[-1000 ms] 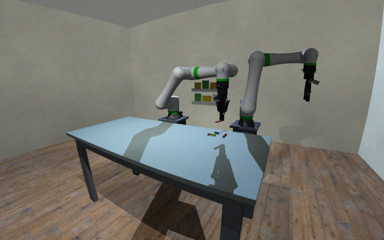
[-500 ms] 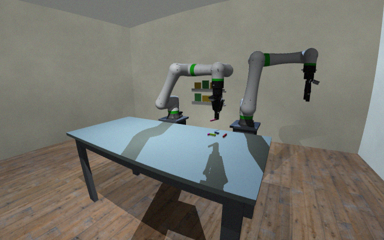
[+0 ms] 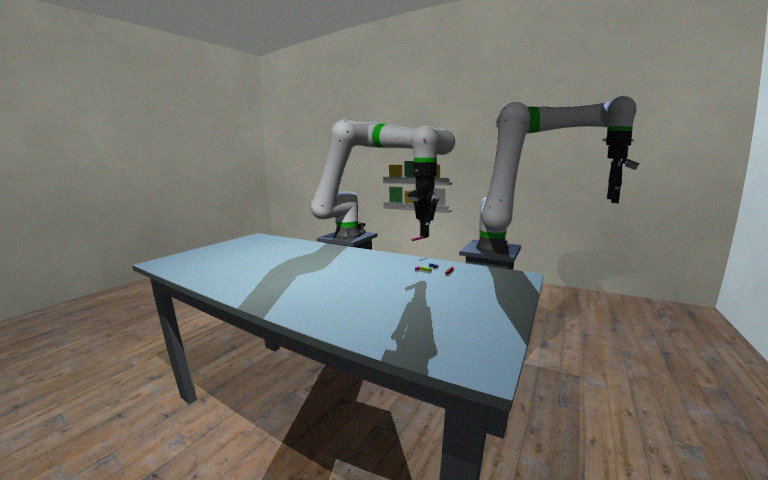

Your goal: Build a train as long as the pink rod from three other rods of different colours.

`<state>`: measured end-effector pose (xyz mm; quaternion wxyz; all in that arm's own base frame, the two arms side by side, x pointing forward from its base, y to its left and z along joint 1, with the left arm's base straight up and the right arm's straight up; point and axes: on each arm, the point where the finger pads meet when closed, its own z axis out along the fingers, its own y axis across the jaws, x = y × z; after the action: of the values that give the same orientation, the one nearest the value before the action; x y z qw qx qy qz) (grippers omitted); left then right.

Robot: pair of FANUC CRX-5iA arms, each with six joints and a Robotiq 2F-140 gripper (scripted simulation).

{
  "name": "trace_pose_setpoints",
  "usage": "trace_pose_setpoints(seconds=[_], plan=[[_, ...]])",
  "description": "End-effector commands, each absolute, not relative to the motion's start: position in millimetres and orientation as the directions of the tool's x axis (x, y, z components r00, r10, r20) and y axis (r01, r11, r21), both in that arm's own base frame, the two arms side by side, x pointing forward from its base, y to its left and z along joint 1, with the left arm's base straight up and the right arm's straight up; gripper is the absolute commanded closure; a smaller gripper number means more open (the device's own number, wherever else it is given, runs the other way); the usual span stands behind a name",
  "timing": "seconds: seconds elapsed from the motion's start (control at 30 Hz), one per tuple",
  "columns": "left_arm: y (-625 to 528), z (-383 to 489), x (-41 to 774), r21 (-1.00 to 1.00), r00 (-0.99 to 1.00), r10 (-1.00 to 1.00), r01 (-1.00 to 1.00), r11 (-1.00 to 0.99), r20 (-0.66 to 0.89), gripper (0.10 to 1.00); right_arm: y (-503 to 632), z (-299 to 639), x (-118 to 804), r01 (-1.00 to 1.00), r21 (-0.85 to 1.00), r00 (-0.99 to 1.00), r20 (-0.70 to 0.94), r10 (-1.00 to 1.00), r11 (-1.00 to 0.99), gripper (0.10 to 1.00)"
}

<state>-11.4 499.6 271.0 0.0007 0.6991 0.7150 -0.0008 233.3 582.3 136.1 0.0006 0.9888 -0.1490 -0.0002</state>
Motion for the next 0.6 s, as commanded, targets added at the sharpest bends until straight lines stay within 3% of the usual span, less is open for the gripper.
trace_pose_setpoints(seconds=[0.0,0.57], plan=[[500,272,-11,0.000,-0.023,1.000,1.000,0.023,0.000,0.098,583,137,234,-0.295,-0.001,0.956,0.000,-0.295,-0.956,0.974],[500,272,-11,0.000,-0.023,1.000,1.000,0.023,0.000,0.098,582,99,233,-0.295,-0.002,0.956,0.000,-0.295,-0.956,0.974]])
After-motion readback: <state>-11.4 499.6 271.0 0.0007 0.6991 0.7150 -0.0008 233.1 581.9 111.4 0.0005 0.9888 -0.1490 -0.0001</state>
